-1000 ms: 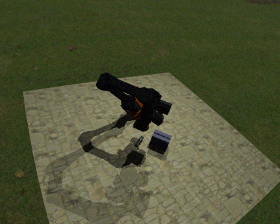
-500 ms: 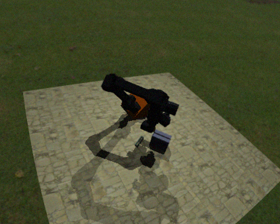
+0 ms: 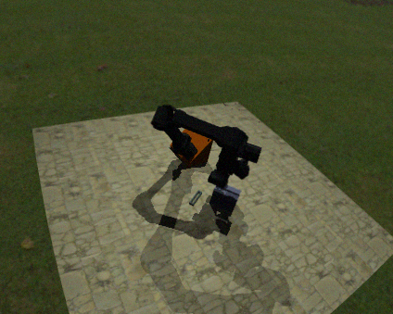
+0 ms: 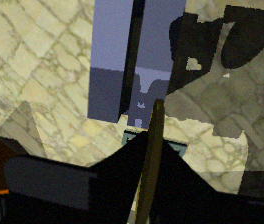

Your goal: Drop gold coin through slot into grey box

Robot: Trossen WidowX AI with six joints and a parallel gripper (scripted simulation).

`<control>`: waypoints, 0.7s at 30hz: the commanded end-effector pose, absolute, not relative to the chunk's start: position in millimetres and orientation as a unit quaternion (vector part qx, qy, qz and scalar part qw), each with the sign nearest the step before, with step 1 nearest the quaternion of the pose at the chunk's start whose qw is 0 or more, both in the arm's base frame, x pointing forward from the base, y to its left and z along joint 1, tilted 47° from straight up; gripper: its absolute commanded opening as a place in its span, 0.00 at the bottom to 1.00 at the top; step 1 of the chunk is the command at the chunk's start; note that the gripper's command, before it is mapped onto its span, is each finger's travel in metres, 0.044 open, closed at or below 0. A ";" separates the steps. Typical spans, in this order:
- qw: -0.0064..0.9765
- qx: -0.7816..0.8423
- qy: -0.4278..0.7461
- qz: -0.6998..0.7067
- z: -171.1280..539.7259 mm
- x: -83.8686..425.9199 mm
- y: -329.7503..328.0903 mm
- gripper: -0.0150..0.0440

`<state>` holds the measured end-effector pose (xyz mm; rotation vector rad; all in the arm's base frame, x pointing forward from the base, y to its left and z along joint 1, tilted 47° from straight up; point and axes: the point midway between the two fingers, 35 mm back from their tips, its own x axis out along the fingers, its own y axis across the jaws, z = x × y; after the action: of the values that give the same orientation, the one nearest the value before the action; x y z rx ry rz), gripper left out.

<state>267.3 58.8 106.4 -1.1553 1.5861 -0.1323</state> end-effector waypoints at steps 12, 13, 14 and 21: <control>0.558 -0.485 0.671 -0.056 81.8 283.5 82.5 0.25; 0.558 -0.485 0.671 -0.056 79.9 284.4 84.1 0.25; 0.558 -0.485 0.671 -0.056 78.3 285.2 85.4 0.25; 0.555 -0.489 0.671 -0.056 79.2 284.0 83.9 0.25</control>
<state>284.6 84.5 78.9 -1.1534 1.5829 -0.1326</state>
